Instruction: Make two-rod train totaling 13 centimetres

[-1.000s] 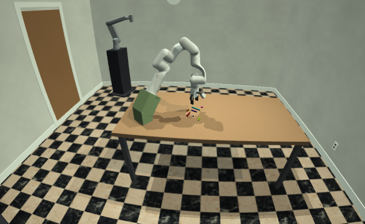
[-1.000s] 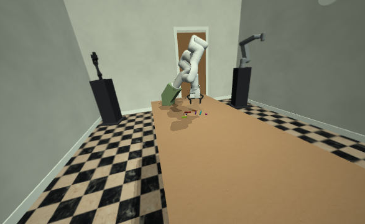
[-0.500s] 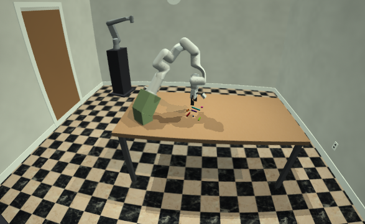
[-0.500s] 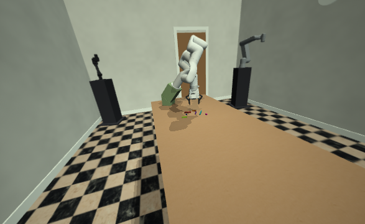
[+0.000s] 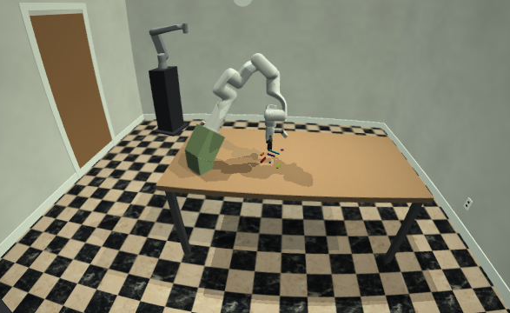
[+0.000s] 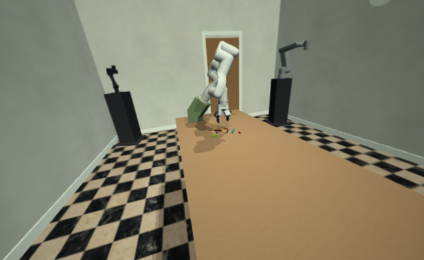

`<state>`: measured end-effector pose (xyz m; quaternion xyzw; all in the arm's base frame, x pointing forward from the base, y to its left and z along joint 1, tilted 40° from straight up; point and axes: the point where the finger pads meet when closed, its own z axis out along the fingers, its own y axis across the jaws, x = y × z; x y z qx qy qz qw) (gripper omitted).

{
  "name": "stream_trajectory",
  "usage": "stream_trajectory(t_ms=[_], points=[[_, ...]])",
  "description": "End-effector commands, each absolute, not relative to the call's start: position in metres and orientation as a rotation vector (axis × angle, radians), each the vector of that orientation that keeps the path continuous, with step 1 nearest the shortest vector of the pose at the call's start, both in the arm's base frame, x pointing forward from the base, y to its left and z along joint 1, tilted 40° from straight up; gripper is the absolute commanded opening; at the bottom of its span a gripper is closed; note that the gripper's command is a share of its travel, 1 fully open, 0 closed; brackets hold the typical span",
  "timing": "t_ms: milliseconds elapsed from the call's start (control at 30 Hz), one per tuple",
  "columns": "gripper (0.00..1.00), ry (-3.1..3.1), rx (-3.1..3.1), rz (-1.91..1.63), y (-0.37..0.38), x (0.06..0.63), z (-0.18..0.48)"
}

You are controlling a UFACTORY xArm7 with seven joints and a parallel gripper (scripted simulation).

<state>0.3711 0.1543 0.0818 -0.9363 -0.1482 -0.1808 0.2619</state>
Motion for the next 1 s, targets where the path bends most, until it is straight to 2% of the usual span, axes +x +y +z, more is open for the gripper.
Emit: stream_trajectory(t_ms=[0, 967], points=[[1.00, -0.588, -2.491, -0.610, 0.149, 0.370, 0.075], [1.00, -1.555, -2.206, -0.865, 0.130, 0.355, 0.044]])
